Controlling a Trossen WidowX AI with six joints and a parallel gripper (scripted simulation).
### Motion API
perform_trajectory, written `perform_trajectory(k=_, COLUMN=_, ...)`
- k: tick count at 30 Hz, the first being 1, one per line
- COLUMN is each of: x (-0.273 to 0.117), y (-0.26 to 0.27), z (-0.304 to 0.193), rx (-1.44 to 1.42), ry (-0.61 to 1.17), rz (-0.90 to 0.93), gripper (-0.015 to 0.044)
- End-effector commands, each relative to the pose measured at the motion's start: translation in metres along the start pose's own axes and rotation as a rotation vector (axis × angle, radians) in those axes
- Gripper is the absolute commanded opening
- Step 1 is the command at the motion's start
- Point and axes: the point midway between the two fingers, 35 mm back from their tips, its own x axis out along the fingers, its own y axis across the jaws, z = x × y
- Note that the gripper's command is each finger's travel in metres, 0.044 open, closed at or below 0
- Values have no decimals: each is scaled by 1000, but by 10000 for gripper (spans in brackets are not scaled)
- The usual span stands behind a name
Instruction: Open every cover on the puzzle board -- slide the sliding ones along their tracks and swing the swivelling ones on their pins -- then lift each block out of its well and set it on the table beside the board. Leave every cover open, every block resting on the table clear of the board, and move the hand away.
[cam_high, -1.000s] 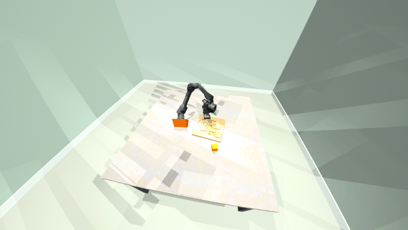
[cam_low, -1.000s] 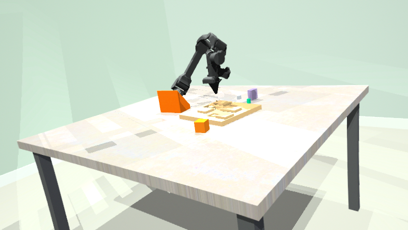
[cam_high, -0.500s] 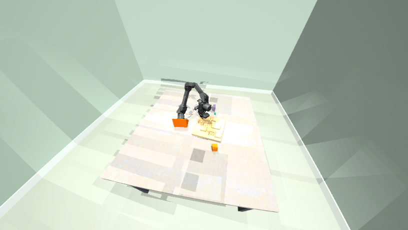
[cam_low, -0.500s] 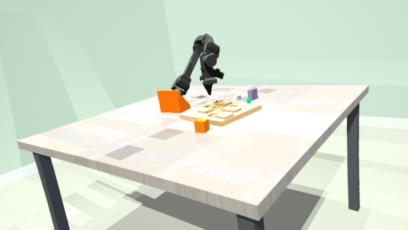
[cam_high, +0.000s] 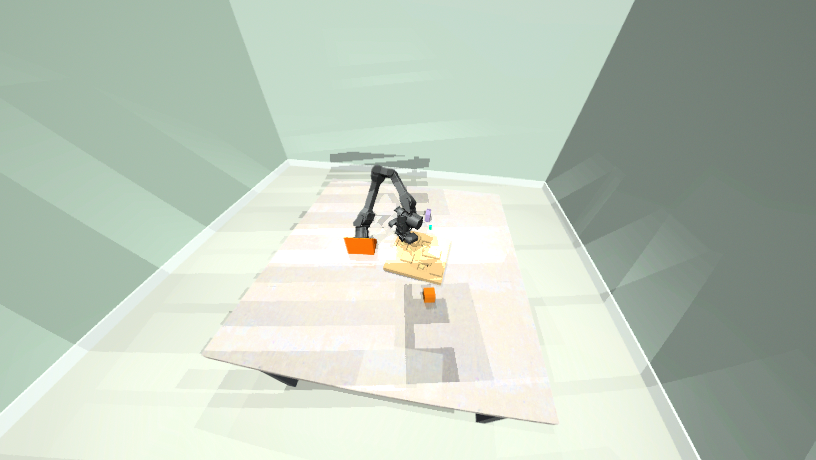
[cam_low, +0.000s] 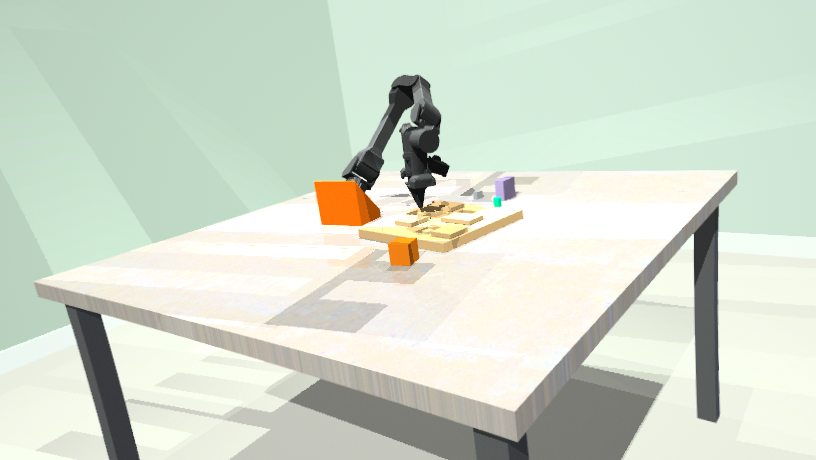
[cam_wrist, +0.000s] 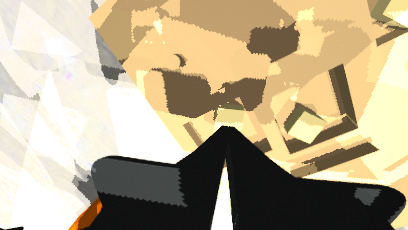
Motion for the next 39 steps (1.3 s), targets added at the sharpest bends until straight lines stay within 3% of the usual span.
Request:
perform_trajectory(k=1, x=3, y=-1, z=1, rx=3, ry=-7, rz=-2, gripper=0)
perform_trajectory(k=34, x=16, y=-2, z=-15, rx=2, ry=-7, rz=-1, gripper=0)
perform_trajectory(k=39, x=16, y=-2, z=-15, rx=231, ry=-7, rz=-1, gripper=0)
